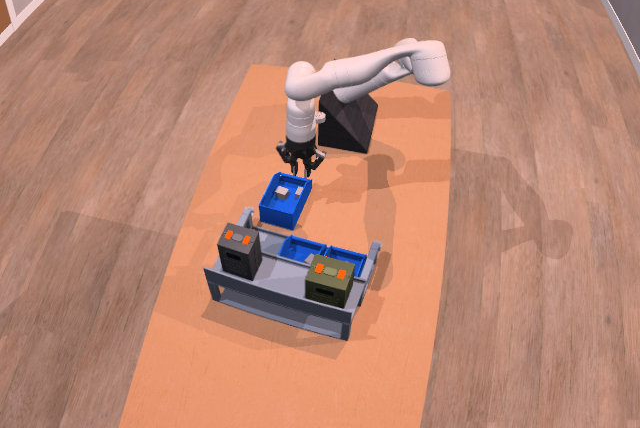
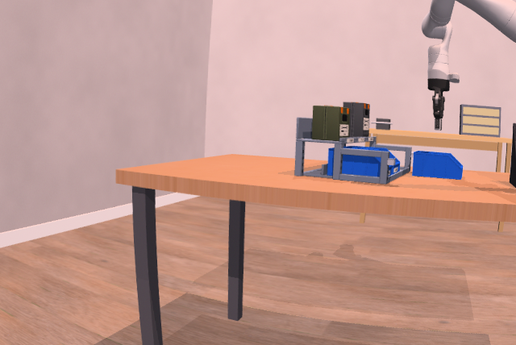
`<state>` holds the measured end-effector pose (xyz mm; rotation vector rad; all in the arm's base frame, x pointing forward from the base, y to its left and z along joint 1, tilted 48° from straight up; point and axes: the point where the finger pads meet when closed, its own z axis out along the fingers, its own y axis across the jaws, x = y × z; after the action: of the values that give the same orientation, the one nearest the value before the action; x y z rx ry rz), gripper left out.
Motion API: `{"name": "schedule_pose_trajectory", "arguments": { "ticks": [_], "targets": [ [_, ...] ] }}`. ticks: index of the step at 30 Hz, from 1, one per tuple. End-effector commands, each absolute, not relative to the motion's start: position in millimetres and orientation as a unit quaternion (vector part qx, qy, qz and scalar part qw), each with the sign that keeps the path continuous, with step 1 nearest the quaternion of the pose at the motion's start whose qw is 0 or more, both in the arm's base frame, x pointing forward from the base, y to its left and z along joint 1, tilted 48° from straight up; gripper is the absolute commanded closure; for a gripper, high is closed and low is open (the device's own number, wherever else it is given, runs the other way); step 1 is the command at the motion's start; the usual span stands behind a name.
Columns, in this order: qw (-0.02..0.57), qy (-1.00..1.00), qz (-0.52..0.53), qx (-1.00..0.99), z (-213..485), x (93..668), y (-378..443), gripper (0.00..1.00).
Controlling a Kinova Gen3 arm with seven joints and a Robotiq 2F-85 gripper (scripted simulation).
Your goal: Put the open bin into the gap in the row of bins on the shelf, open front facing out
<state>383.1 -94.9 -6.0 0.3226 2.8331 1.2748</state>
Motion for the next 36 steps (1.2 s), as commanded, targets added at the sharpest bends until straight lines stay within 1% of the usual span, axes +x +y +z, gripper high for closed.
{"name": "schedule_pose_trajectory", "arguments": {
  "ticks": [1,16,17,33,36],
  "targets": [
    [0.010,0.907,0.408,0.104,-6,383,-95,0.65],
    [0.010,0.907,0.408,0.104,-7,384,-94,0.65],
    [0.010,0.907,0.408,0.104,-7,384,-94,0.61],
    [0.010,0.907,0.408,0.104,-7,384,-94,0.61],
    [0.042,0.912,0.406,0.033,-21,401,-102,0.61]
  ]
}}
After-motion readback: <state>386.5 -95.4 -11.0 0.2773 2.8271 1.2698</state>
